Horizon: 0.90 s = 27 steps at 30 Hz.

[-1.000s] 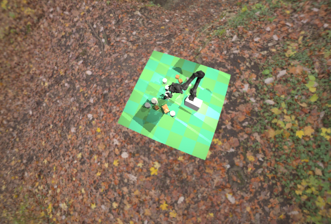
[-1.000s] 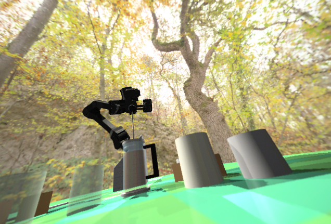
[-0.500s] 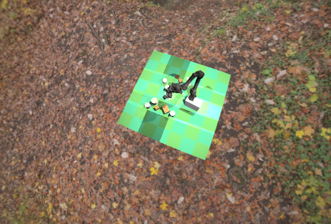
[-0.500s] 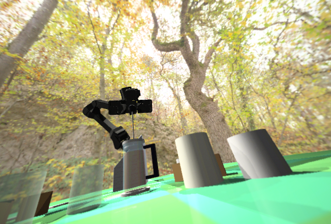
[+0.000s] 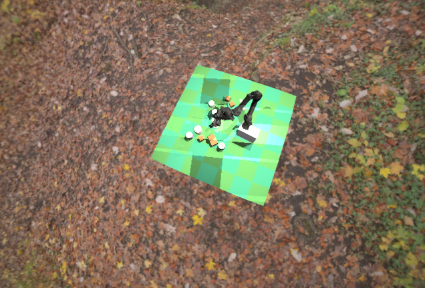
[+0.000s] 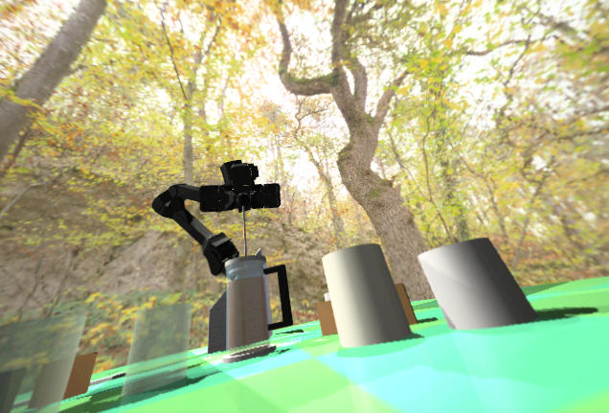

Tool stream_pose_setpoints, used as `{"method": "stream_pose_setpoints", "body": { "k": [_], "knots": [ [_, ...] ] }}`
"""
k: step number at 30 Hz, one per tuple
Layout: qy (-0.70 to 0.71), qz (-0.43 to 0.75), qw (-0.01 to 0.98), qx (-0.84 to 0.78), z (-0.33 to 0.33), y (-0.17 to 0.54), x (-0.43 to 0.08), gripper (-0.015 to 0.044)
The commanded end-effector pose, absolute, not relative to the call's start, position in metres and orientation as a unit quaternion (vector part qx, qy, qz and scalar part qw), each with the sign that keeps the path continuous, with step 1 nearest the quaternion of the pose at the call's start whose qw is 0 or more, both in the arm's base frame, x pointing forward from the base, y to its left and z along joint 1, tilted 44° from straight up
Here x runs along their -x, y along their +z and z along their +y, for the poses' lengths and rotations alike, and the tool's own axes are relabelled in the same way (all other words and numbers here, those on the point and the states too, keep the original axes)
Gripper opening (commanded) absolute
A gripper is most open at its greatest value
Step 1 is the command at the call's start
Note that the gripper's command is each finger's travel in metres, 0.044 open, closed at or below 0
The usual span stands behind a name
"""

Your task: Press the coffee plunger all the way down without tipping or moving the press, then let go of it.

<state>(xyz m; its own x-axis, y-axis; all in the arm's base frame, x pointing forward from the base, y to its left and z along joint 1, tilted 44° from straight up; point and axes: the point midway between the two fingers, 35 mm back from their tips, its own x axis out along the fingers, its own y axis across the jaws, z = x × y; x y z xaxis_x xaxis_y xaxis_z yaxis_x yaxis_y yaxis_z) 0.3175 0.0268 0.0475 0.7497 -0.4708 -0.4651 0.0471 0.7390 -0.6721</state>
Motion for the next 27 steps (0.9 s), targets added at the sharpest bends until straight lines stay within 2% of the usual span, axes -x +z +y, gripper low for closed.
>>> {"method": "stream_pose_setpoints", "body": {
  "k": [1,27],
  "knots": [
    [-0.147,0.324,0.874,0.33,0.023,0.042,-0.318,0.0123],
    [-0.146,0.327,0.874,0.328,-0.002,0.006,-0.32,0.0123]
  ]
}}
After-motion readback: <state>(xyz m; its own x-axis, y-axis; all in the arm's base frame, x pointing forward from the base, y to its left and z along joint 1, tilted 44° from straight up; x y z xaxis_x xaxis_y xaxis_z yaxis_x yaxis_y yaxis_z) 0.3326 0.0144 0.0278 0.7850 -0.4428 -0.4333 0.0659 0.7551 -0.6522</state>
